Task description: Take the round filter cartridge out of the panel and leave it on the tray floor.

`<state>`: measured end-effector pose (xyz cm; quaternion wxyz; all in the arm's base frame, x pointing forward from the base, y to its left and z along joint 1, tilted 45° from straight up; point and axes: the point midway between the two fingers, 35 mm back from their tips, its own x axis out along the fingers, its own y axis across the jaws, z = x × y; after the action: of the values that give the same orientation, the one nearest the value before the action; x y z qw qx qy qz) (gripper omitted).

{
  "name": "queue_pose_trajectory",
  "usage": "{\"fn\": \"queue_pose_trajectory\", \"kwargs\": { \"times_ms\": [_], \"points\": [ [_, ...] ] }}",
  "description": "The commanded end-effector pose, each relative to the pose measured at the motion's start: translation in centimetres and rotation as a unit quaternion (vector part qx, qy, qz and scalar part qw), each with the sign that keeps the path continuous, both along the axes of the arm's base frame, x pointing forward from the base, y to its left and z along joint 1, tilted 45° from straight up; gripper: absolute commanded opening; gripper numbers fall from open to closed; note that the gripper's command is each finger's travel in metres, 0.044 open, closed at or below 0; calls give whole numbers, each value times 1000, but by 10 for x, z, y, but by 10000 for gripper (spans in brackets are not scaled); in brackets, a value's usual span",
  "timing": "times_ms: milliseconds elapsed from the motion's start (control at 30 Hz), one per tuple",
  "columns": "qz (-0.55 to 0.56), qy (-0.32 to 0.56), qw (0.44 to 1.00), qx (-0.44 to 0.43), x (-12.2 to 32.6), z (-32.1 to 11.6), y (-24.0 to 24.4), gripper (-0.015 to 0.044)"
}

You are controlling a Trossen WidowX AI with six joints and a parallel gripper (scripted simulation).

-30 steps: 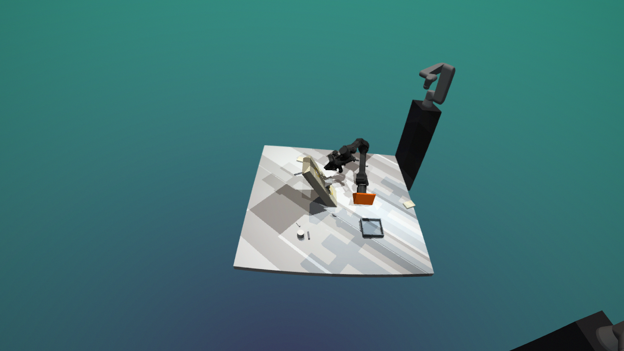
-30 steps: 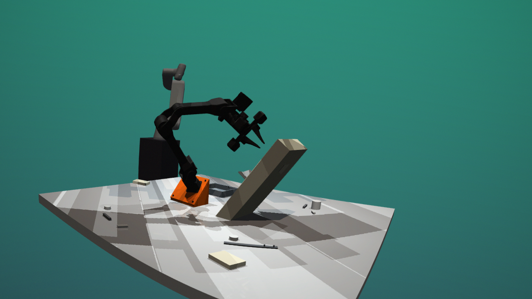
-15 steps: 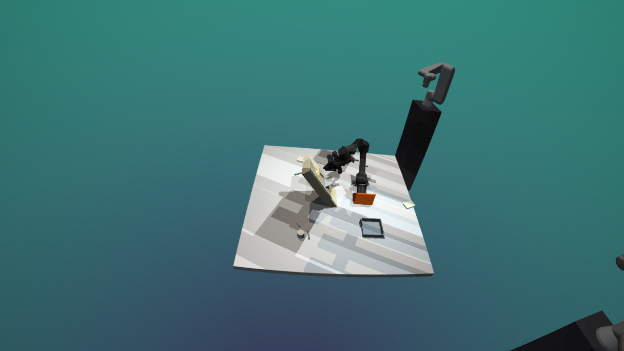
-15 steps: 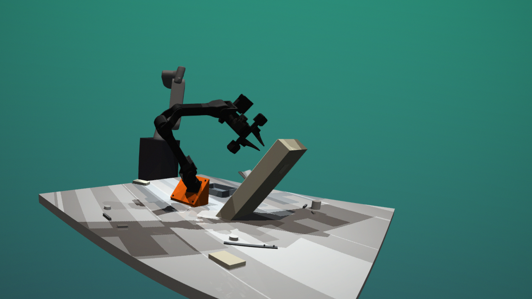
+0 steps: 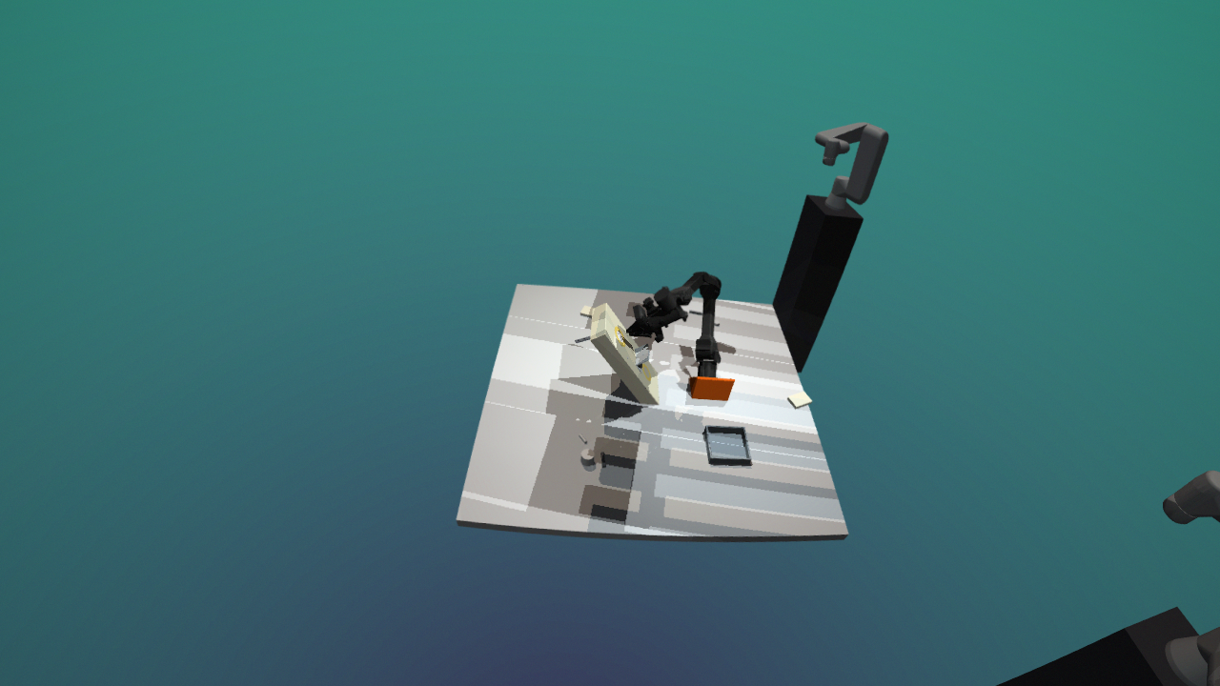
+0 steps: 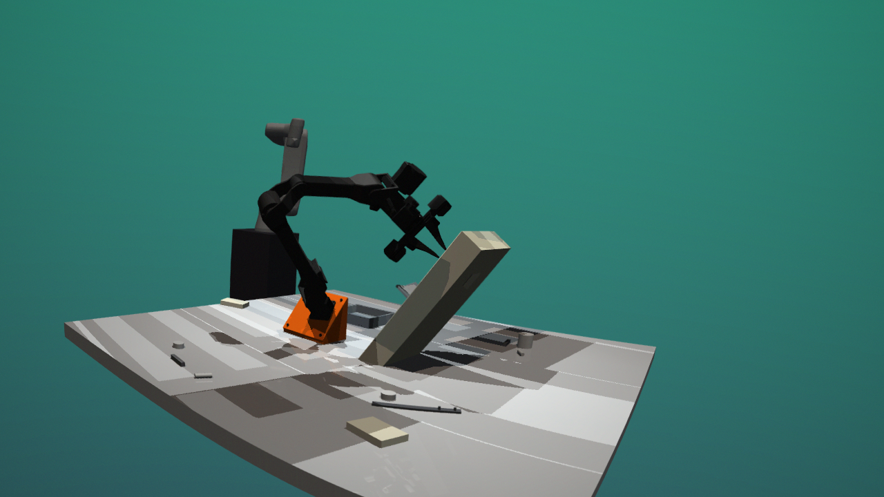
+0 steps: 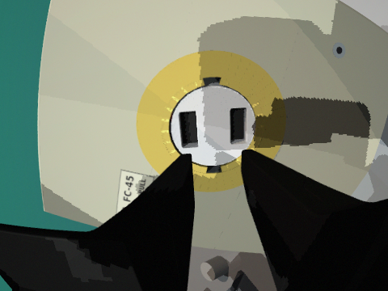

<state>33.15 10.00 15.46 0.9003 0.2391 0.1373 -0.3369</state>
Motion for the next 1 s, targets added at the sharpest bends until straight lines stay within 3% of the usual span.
{"fn": "queue_pose_trajectory", "kwargs": {
  "times_ms": [0,967],
  "points": [
    [1,3,1000,-1,5,-5,-5,99],
    [2,-1,1000,-4,19,-11,-17,99]
  ]
}}
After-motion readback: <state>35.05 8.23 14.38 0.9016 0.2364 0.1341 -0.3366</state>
